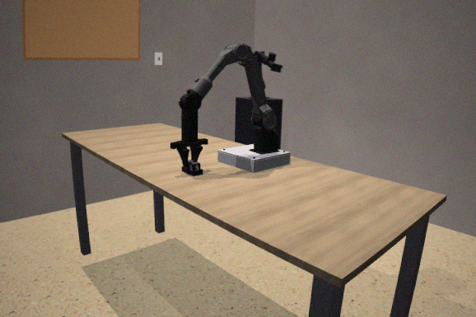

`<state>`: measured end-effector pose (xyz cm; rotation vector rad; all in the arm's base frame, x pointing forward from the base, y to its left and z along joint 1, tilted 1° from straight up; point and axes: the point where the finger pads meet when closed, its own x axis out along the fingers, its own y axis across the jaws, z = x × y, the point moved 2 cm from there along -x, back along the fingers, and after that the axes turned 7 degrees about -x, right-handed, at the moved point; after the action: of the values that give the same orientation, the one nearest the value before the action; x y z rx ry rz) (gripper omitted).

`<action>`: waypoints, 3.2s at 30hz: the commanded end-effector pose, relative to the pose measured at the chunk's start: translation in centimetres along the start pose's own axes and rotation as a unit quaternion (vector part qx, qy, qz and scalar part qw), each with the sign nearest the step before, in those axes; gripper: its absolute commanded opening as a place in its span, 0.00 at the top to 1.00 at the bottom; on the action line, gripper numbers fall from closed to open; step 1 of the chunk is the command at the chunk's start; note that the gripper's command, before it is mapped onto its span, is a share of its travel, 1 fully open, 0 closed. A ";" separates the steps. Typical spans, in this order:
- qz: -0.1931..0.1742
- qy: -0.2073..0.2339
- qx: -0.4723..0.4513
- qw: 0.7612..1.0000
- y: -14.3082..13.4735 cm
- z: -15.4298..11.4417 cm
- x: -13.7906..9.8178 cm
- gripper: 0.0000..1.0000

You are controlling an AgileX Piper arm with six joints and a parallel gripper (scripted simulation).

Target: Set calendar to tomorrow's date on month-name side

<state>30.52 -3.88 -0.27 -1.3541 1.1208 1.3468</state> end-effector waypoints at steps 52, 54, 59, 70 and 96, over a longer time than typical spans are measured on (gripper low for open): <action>0.000 0.001 0.156 0.988 0.0 0.0 -10.0 0.65; 0.000 0.001 0.203 0.979 0.0 0.0 -10.0 0.65; 0.001 0.002 0.284 0.959 0.0 0.0 -10.0 0.65; 0.001 0.004 0.600 0.800 0.0 0.0 -10.0 0.65; -0.003 0.006 0.966 0.258 0.1 0.1 -9.9 0.65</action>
<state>30.39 -3.74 9.61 0.5983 1.4889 -0.6190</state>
